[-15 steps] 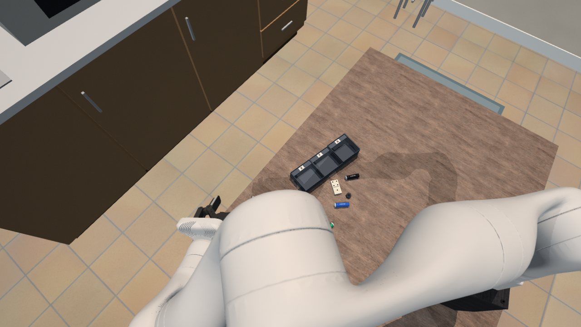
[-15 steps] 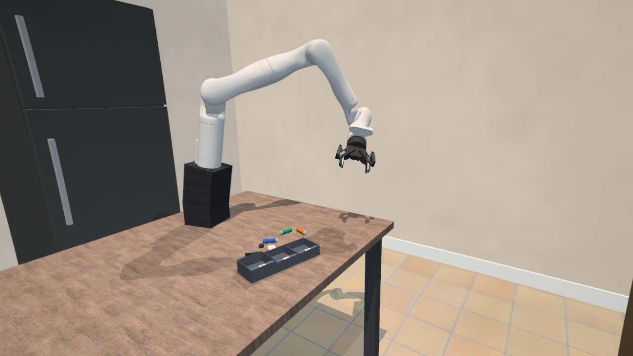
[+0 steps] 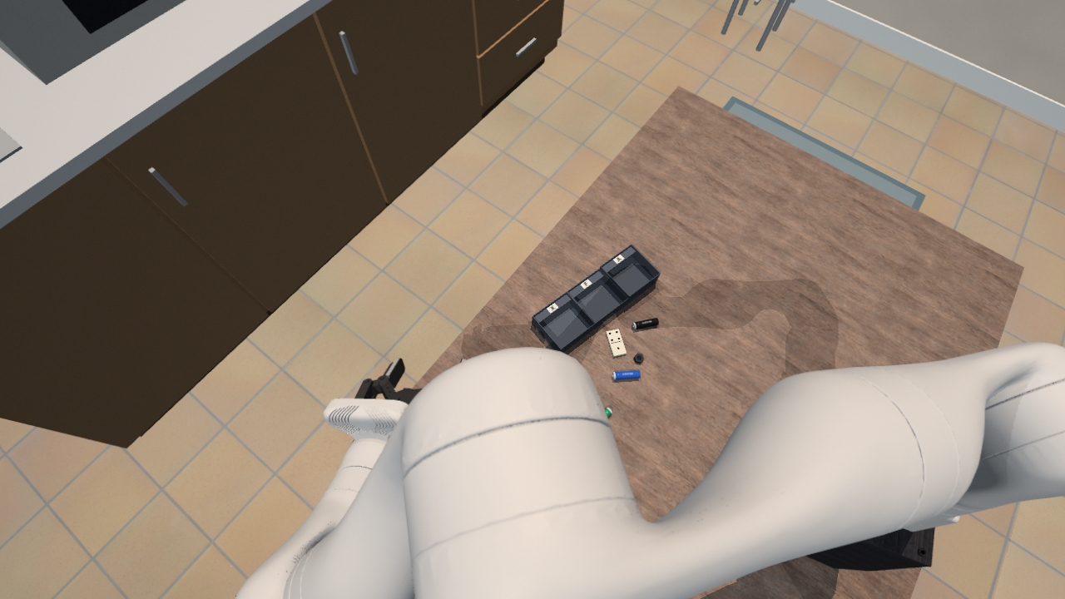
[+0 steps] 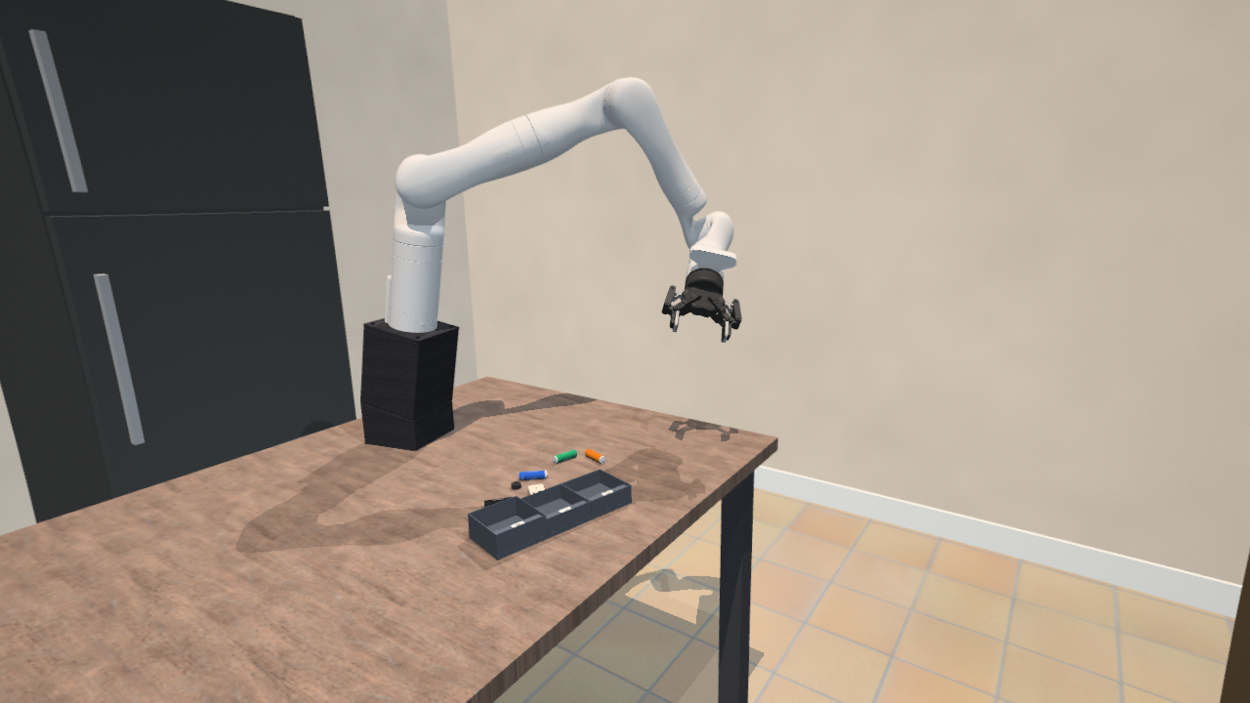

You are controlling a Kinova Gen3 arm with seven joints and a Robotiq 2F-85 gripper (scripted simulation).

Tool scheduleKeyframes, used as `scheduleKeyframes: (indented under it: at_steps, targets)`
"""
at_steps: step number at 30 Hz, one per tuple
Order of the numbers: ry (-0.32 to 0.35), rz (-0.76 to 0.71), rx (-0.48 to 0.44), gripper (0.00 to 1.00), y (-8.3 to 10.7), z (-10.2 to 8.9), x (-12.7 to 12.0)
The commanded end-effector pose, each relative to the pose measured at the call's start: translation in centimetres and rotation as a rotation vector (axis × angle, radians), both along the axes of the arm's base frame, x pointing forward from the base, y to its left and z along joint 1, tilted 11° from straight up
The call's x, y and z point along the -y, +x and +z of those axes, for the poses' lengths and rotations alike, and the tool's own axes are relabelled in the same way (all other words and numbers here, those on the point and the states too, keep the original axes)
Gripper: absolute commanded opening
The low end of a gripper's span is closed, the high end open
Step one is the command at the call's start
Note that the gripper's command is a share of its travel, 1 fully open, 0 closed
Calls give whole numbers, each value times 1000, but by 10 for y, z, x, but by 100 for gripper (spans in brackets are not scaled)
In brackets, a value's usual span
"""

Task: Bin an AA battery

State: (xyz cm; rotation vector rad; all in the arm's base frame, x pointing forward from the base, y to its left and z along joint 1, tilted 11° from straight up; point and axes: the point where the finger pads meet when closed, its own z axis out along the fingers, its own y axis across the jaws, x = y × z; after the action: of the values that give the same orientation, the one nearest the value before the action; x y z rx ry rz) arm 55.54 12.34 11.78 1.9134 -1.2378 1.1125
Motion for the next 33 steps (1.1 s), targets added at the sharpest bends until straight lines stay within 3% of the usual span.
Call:
scheduleKeyframes:
  at_steps: [1,2,3,6,8,11,14,17,20,23,26,29,32,33]
  targets:
    - [1,0,2,100,0,1,0]
    - [1,0,2,100,0,1,0]
    - [1,0,2,9,2,-7,0]
    - [1,0,2,9,6,-28,-1]
    - [1,0,2,9,6,-28,-1]
    - [112,-87,5,9,-6,-37,18]
    - [116,-89,4,9,-8,-40,23]
    - [215,-177,-1,9,-20,-53,40]
    - [215,-177,-1,9,-24,-56,44]
    - [313,-272,2,9,-39,-69,60]
    - [313,-272,2,9,-42,-71,63]
    - [409,-374,15,9,-59,-82,76]
    - [409,-374,15,9,-61,-83,77]
    - [442,-412,23,9,-67,-86,81]
